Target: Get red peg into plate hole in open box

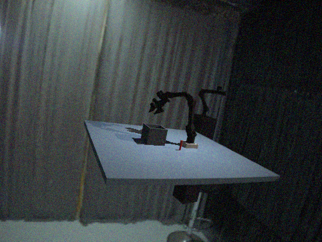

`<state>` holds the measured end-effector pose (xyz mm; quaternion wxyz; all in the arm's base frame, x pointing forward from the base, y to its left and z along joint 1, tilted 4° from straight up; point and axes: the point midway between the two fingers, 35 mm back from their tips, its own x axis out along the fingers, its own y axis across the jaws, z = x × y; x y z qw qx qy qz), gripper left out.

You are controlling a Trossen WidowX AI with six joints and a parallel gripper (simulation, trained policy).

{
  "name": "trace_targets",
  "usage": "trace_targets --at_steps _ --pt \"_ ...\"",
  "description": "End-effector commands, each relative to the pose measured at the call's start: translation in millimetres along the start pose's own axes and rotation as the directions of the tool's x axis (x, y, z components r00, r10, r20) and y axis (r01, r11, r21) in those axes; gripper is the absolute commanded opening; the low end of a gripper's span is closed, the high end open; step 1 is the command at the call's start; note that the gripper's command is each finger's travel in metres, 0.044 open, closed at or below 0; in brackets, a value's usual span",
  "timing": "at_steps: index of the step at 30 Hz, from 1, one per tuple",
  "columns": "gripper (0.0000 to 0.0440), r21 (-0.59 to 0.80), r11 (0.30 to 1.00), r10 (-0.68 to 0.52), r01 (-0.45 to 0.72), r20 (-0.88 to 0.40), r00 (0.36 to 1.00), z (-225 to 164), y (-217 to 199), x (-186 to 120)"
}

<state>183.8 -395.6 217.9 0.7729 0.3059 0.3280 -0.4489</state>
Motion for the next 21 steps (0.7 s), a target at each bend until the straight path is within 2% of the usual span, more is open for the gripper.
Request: trace_targets --at_steps 1,11,21 --pt "0.0440 -0.022 0.999 0.049 -0.048 0.049 0.998 9 38 -17" --pt "0.0440 -0.078 0.969 0.243 -0.236 0.095 0.965 -2 151 -63" --pt "0.0440 -0.075 0.907 0.419 -0.415 0.049 0.906 -45 236 -112"
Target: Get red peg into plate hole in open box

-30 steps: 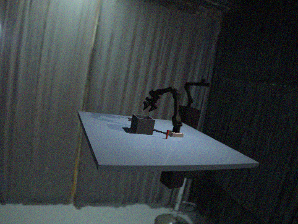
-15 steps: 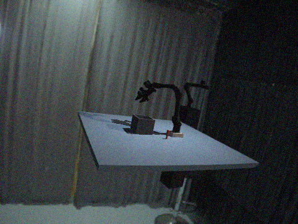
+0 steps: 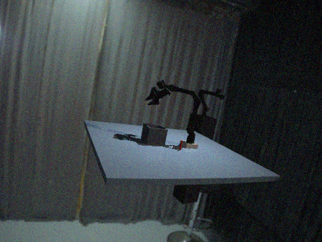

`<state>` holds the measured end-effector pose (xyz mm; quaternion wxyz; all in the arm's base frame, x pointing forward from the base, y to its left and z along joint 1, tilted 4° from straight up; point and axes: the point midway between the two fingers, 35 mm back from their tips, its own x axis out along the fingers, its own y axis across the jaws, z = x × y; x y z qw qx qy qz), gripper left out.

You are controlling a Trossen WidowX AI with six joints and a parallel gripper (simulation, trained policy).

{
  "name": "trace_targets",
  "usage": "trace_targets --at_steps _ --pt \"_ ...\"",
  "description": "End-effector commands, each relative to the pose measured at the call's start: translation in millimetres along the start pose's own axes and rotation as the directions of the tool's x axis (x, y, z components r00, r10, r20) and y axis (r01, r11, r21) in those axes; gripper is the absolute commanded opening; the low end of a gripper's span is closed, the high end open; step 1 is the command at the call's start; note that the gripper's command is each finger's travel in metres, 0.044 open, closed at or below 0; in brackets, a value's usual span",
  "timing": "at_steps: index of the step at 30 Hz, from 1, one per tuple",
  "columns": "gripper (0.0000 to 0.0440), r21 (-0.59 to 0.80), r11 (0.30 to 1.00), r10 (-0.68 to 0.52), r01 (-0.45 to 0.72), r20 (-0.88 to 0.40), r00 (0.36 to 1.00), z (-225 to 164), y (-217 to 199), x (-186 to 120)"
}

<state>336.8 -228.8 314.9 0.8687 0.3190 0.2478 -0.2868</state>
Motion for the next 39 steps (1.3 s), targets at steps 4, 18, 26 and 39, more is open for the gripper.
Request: trace_targets --at_steps 4,18,26,39 --pt "0.0440 0.045 0.995 0.092 -0.090 -0.050 0.994 -31 47 -14" --pt "0.0440 0.200 0.970 0.198 -0.141 -0.306 0.931 -133 107 -40" --pt "0.0438 0.249 0.966 0.181 -0.064 -0.480 0.858 -197 115 -59" --pt "0.0438 0.225 0.958 0.038 0.177 -0.713 0.700 -288 98 -89"
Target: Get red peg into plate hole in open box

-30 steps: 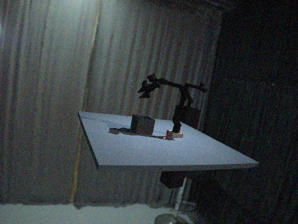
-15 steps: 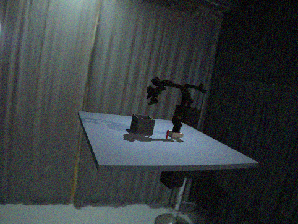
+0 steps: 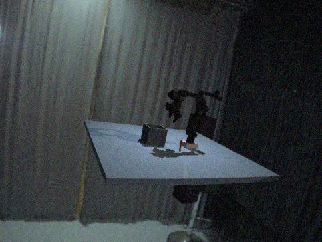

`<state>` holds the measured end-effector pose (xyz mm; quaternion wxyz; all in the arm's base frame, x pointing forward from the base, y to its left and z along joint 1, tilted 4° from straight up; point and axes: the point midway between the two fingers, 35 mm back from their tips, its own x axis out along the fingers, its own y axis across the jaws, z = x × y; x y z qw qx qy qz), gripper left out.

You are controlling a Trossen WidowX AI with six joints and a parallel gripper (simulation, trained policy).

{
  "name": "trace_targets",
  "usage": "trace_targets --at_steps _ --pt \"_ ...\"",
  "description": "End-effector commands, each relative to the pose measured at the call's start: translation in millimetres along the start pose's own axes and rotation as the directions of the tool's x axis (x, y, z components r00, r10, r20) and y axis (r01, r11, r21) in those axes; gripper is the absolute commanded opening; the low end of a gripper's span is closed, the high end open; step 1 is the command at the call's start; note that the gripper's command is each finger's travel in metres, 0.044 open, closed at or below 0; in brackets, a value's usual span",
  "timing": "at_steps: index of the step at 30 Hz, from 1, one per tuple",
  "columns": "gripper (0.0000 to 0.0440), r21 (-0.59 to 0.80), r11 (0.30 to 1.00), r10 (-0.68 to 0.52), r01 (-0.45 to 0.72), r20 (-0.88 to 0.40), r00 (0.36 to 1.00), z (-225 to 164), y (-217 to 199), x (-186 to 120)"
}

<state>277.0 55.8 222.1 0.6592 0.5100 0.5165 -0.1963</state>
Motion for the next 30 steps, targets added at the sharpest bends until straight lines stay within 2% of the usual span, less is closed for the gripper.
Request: trace_targets --at_steps 1,9,17,30 --pt "0.0439 0.037 0.998 -0.052 0.054 -0.046 0.998 -17 -12 6" --pt "0.0440 0.114 0.969 -0.204 0.219 -0.127 0.971 -51 -45 22" --pt "0.0440 0.172 0.915 -0.340 0.364 -0.153 0.928 -72 -76 36" --pt "0.0440 0.217 0.840 -0.477 0.498 -0.142 0.867 -81 -113 67"
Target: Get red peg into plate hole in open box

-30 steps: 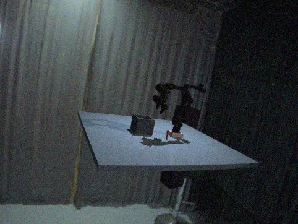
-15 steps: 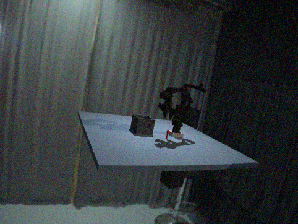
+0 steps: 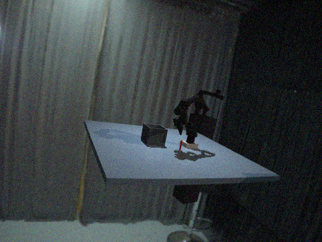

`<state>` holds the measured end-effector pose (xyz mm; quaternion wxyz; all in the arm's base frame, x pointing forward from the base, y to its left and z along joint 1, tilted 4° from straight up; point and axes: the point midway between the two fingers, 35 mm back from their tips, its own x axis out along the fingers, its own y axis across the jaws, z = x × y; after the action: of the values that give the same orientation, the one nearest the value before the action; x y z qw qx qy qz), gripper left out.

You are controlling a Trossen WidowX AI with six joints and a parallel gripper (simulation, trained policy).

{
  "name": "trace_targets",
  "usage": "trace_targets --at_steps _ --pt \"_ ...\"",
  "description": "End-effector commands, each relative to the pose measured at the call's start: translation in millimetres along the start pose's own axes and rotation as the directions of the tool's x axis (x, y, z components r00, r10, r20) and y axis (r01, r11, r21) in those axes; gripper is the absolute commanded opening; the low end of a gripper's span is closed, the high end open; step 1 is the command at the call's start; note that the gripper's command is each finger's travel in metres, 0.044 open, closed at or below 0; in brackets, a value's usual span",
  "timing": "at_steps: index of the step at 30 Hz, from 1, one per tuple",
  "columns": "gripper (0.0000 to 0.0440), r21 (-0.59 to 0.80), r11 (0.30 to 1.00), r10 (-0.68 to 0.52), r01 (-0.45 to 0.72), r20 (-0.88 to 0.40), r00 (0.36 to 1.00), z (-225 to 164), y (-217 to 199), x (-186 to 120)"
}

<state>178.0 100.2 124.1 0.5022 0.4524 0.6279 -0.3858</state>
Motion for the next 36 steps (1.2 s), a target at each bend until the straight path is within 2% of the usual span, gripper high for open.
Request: trace_targets --at_steps 1,14,21,25,36 --pt "0.0440 0.021 0.999 -0.030 0.030 0.011 0.999 3 -3 14" --pt "0.0437 0.074 0.995 -0.072 0.070 0.031 0.997 15 -11 54" --pt "0.0404 0.098 0.993 -0.072 0.068 0.041 0.997 20 -11 72" --pt "0.0330 0.097 0.993 -0.065 0.061 0.038 0.997 21 -9 81" --pt "0.0051 0.055 0.997 -0.054 0.053 0.018 0.998 20 1 97"
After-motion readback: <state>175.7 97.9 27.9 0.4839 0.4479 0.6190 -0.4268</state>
